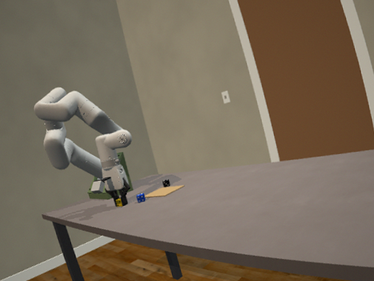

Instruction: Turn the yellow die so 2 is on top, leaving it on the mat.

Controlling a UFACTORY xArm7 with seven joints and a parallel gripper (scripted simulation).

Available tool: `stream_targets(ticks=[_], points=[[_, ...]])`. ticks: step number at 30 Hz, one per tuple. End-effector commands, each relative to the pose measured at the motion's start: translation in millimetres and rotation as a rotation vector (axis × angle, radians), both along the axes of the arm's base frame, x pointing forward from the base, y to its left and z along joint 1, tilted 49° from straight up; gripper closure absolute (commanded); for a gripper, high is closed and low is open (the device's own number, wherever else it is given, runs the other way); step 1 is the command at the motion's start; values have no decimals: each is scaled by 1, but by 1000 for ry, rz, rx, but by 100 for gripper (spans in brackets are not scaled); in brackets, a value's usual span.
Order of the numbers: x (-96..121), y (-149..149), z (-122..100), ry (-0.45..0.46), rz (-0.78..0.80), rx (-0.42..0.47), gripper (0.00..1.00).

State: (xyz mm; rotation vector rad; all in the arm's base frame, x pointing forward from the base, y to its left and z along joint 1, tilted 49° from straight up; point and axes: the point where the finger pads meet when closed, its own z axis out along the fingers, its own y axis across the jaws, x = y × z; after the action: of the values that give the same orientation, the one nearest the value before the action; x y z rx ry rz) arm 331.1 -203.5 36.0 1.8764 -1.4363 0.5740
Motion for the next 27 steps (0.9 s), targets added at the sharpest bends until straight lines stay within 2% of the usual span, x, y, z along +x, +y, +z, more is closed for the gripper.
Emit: stream_targets(ticks=[1, 18, 27], points=[[1, 1, 0, -2, 2, 1, 73], [1, 1, 0, -2, 2, 1, 73], [3, 22, 18, -2, 2, 1, 73]])
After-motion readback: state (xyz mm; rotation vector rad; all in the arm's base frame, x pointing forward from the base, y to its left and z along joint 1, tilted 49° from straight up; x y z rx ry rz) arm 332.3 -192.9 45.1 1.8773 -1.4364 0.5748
